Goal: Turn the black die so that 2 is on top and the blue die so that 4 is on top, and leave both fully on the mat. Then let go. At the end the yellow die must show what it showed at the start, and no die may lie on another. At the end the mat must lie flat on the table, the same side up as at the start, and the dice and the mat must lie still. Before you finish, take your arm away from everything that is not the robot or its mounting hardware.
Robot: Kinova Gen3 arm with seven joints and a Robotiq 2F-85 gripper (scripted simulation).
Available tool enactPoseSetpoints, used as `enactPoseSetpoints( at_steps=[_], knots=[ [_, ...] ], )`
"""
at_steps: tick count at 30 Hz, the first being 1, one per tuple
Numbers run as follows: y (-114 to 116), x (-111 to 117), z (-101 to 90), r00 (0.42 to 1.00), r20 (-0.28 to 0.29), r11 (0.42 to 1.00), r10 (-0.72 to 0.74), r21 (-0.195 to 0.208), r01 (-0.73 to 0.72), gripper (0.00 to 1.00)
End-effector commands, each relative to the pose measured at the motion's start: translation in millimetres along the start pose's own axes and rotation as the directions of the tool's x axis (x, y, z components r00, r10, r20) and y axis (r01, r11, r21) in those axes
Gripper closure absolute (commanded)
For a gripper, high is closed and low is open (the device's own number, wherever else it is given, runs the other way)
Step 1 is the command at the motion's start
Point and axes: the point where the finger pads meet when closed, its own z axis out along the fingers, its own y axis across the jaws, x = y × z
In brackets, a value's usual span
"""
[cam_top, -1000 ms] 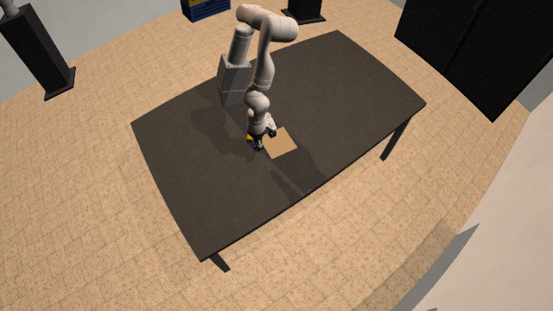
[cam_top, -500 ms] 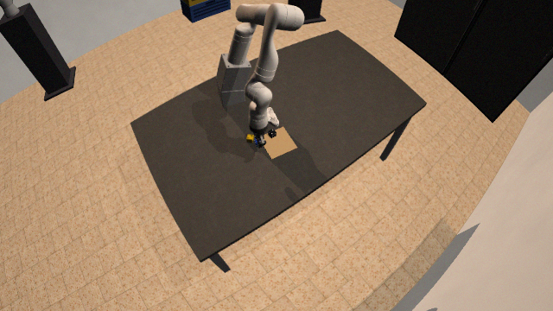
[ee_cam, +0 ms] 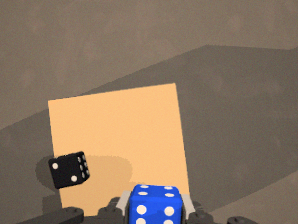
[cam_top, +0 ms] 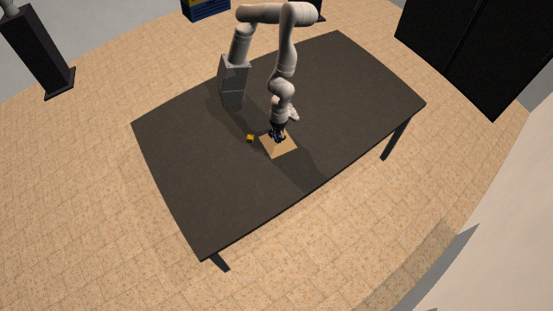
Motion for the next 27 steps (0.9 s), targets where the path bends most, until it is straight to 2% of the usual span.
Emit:
enactPoseSetpoints(
  at_steps=[1, 2, 3, 5, 6, 8, 10, 13, 27],
  knots=[
    [-13, 47, 0.8, 0.998, -0.009, 0.998, -0.064, 0.007, 0.064, 0.74],
    [-21, 68, 1.9, 0.998, -0.010, 0.998, -0.069, 0.007, 0.069, 0.74],
    [-21, 68, 1.9, 0.998, -0.010, 0.998, -0.069, 0.007, 0.069, 0.74],
    [-40, 106, 3.4, 0.997, -0.009, 0.997, -0.080, 0.010, 0.080, 0.74],
    [-40, 106, 3.4, 0.997, -0.009, 0.997, -0.080, 0.010, 0.080, 0.74],
    [-58, 134, 3.9, 0.996, -0.008, 0.996, -0.090, 0.014, 0.090, 0.74],
    [-58, 134, 3.9, 0.996, -0.008, 0.996, -0.090, 0.014, 0.090, 0.74],
    [-76, 156, 3.9, 0.995, -0.005, 0.995, -0.099, 0.019, 0.099, 0.74],
    [-81, 159, 5.1, 0.995, -0.013, 0.995, -0.101, 0.025, 0.101, 0.74]
  ],
)
